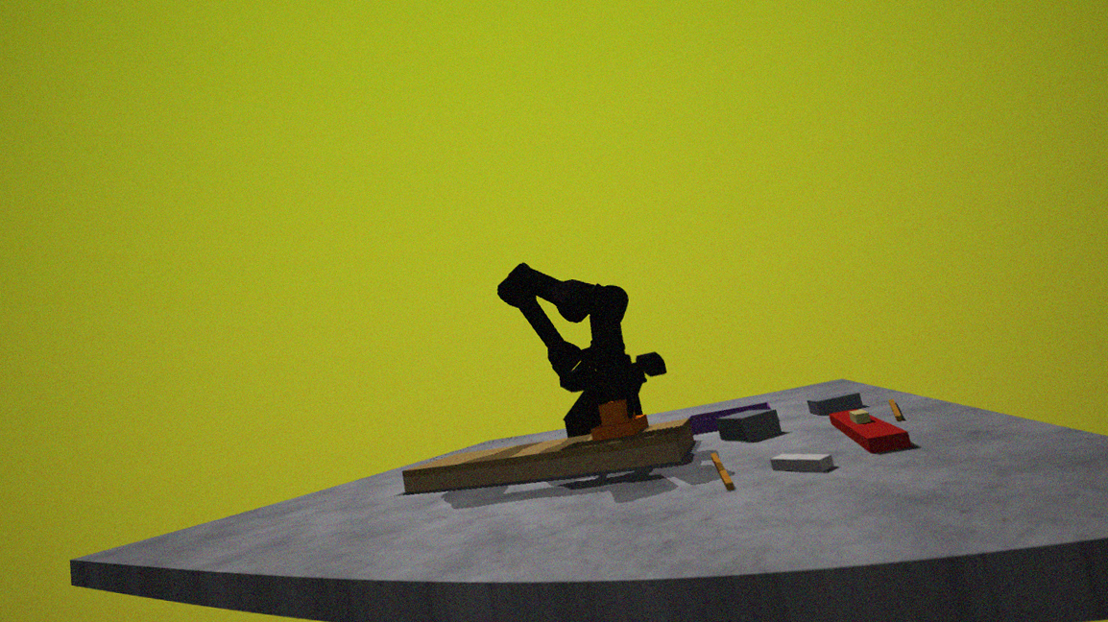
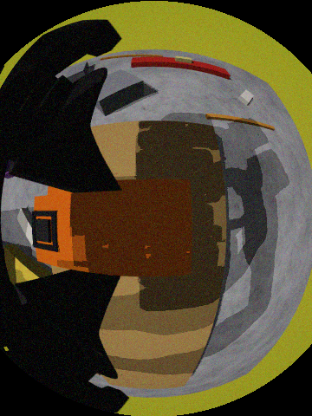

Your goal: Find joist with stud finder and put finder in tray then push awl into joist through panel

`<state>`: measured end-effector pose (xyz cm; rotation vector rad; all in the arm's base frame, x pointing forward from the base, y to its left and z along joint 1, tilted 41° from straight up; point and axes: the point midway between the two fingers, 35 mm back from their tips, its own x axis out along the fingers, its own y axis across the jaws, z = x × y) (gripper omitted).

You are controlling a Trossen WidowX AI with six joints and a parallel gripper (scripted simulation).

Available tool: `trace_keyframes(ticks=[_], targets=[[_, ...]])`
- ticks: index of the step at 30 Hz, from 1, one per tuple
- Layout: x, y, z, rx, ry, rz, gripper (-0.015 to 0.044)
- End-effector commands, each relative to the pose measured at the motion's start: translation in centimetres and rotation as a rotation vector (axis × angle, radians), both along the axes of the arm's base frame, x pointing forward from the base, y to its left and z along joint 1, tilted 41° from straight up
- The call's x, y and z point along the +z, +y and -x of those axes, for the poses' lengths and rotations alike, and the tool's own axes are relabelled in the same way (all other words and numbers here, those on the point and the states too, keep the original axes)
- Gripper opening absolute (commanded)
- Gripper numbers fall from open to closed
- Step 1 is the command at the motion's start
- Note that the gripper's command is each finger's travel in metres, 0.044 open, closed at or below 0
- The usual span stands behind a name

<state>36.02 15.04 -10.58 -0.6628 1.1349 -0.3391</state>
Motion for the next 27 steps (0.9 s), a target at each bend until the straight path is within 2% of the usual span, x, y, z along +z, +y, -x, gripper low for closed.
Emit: trace_keyframes(ticks=[1, 27], targets=[[0.7, -0.9, -0.2, -0.004, -0.003, 0.004, 0.0], [4.7, -5.7, -0.7, -0.004, -0.002, 0.008, 0.0]])
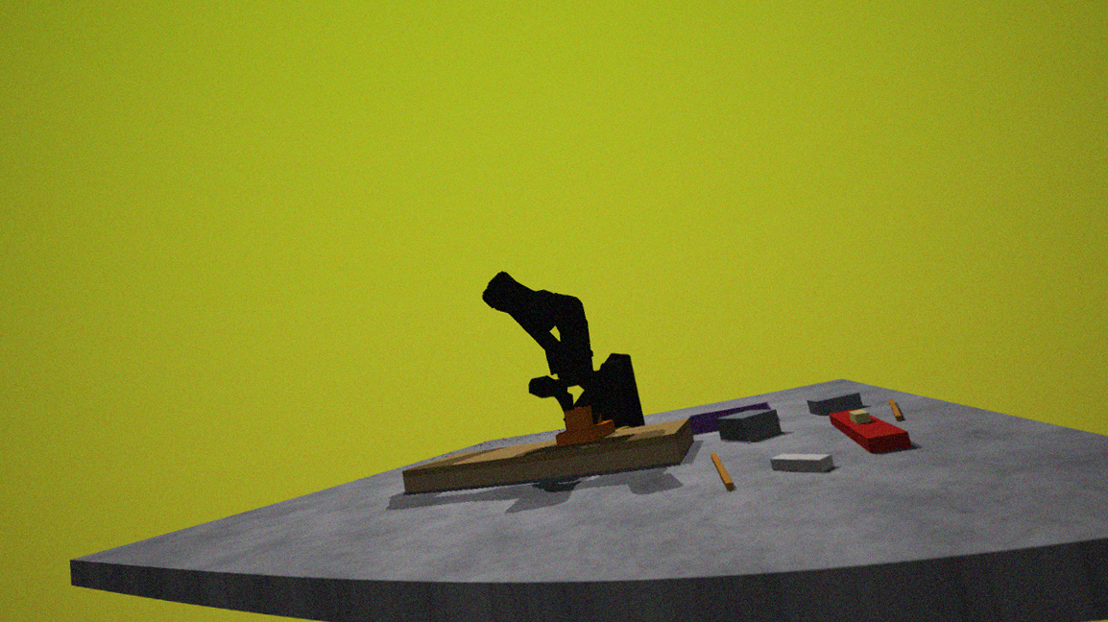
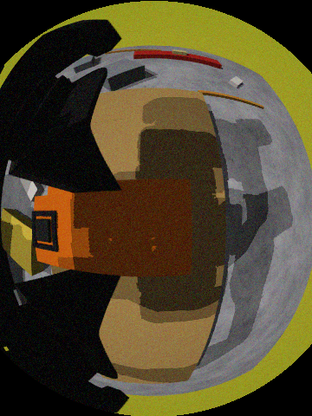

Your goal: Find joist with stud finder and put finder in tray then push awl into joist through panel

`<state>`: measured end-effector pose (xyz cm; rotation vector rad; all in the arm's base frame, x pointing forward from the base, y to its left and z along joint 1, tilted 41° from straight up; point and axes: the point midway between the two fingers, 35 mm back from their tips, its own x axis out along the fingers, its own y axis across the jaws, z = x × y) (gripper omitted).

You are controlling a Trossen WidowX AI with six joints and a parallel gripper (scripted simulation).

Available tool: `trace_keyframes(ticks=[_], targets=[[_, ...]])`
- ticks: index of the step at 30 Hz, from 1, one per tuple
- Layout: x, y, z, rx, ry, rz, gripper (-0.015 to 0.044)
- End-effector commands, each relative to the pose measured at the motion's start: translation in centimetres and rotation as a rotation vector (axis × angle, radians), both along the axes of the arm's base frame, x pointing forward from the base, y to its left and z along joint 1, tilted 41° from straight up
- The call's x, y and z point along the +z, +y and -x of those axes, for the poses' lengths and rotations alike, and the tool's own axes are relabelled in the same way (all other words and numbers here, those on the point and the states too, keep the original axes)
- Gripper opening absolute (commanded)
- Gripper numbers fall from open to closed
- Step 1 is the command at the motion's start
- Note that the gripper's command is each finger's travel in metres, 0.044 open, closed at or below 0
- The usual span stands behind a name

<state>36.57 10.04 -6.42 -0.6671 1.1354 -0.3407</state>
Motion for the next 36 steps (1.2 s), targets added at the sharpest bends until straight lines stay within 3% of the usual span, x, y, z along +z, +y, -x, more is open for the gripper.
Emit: trace_keyframes(ticks=[1, 36], targets=[[0.7, -0.9, -0.2, -0.005, -0.003, 0.004, 0.0], [6.2, -7.4, -0.8, -0.005, -0.003, 0.009, 0.0]])
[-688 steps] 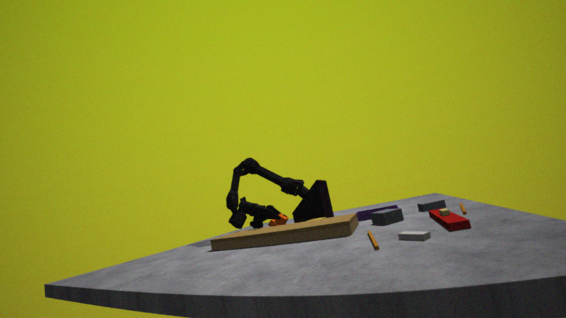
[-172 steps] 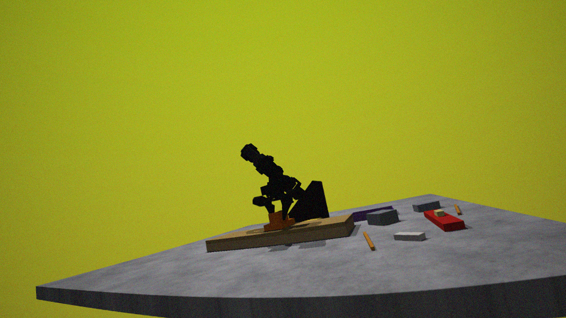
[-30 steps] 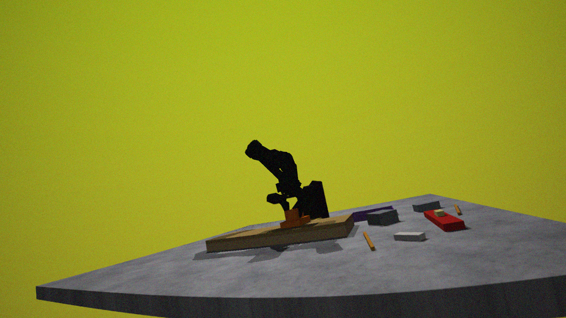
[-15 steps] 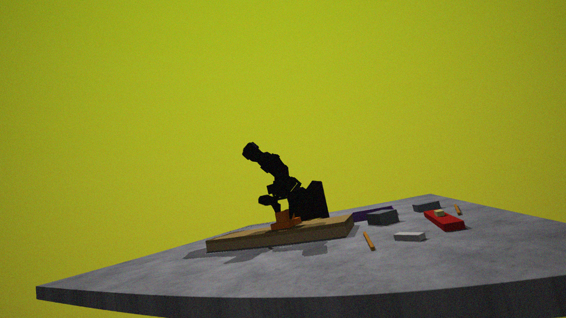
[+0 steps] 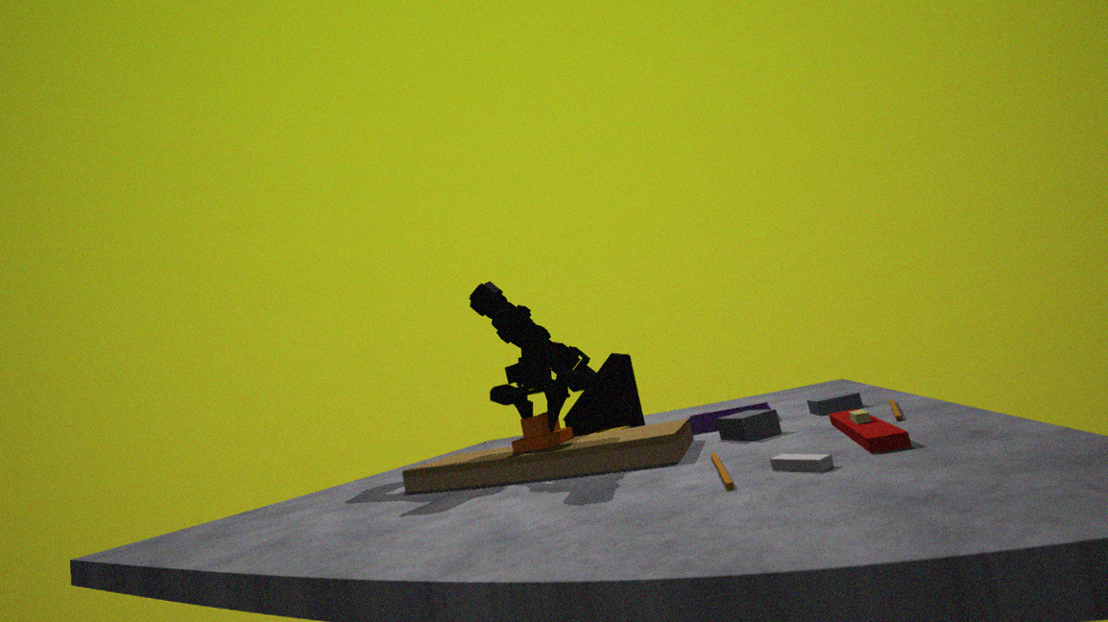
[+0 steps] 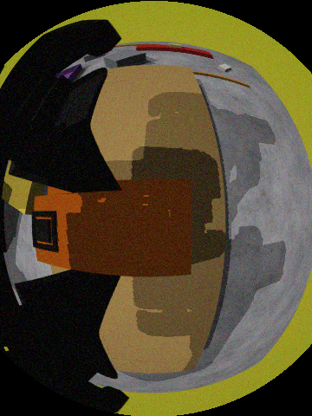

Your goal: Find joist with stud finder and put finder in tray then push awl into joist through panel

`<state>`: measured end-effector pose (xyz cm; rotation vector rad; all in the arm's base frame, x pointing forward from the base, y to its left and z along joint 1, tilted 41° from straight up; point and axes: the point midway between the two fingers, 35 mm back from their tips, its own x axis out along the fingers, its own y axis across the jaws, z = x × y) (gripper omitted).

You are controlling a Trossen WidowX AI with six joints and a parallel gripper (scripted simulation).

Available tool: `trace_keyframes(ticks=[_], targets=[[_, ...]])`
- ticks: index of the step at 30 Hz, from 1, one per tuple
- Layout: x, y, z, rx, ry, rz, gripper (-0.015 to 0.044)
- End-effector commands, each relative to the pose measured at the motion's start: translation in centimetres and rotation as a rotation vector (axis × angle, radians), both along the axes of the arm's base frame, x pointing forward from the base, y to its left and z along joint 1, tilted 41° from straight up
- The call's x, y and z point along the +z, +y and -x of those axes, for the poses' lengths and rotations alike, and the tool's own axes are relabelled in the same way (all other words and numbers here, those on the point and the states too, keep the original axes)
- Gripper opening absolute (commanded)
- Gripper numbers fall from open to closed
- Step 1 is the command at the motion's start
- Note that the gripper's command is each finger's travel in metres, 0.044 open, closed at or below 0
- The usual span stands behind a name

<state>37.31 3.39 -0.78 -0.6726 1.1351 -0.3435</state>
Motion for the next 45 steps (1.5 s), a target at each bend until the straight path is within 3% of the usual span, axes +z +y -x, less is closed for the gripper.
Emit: trace_keyframes(ticks=[1, 45], targets=[[0.7, -0.9, -0.1, -0.005, -0.003, 0.004, 0.0], [7.7, -9.0, -0.9, -0.005, -0.004, 0.009, 0.0]])
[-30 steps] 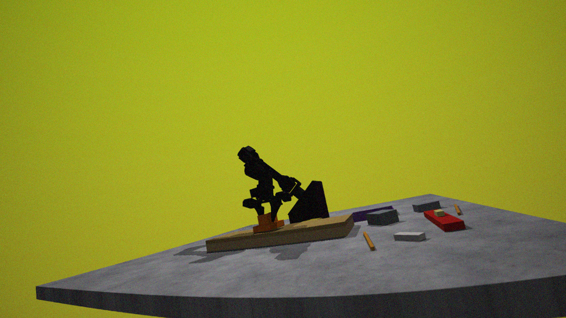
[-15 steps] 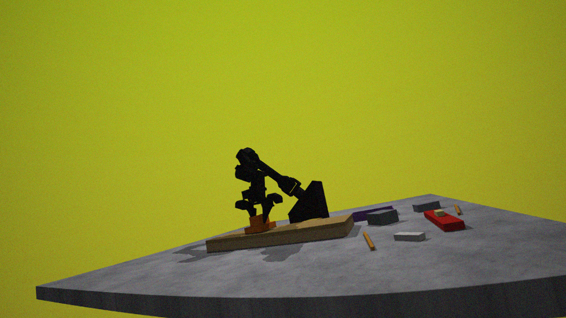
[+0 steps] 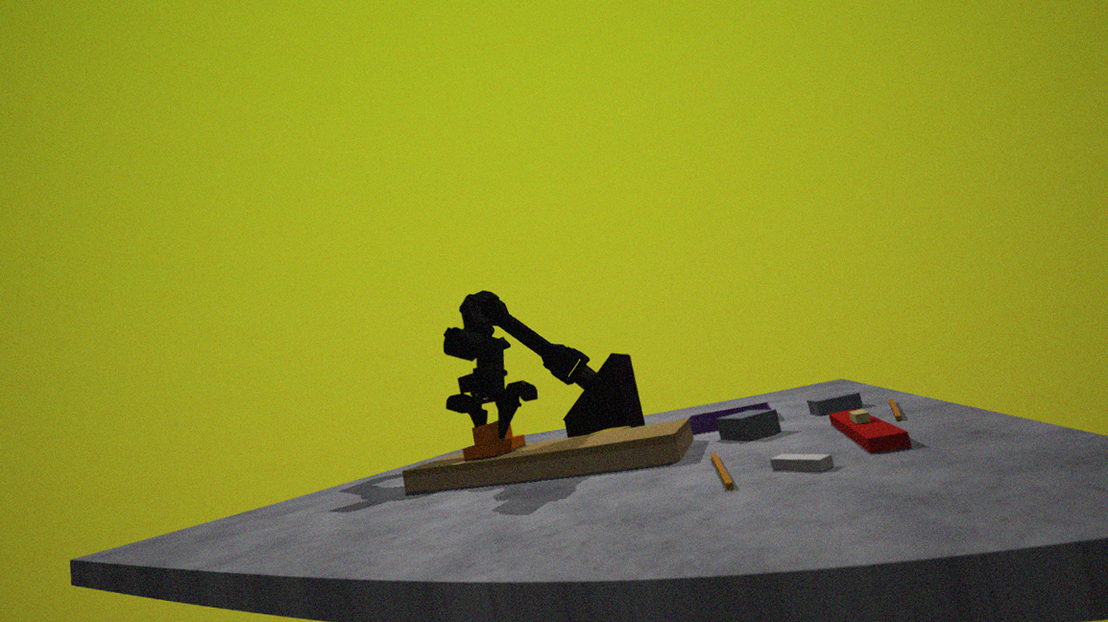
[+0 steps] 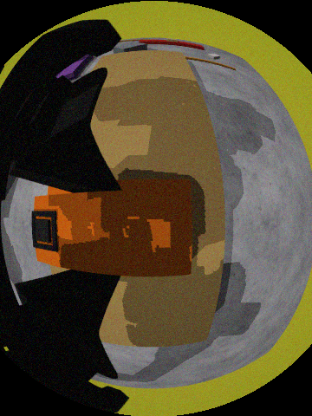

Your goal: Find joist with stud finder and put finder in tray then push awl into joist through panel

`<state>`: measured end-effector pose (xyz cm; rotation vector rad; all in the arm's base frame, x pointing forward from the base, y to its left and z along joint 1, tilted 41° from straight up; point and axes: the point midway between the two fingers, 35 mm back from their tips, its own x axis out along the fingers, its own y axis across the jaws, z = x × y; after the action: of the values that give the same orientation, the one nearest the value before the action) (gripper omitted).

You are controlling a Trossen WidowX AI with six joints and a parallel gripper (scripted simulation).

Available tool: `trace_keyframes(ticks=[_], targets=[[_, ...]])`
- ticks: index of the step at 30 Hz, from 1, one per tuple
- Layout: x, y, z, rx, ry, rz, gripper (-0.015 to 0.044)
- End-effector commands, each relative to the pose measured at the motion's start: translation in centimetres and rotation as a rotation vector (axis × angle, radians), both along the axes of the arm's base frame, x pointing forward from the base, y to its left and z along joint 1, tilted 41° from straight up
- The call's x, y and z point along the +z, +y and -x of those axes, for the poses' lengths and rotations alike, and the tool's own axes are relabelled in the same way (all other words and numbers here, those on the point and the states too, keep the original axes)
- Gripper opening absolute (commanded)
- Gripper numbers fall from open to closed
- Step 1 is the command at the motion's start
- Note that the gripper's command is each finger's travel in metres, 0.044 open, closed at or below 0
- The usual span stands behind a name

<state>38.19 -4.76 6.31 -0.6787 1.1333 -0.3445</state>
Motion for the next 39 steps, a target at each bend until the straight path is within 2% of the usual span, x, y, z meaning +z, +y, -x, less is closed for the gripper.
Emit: trace_keyframes(ticks=[1, 34, 39], targets=[[0.8, -1.0, -0.1, -0.008, -0.004, 0.004, 0.0], [6.1, -7.0, -0.7, -0.008, -0.006, 0.008, 0.0], [5.9, -6.6, -0.7, -0.003, -0.005, 0.004, 0.0]])
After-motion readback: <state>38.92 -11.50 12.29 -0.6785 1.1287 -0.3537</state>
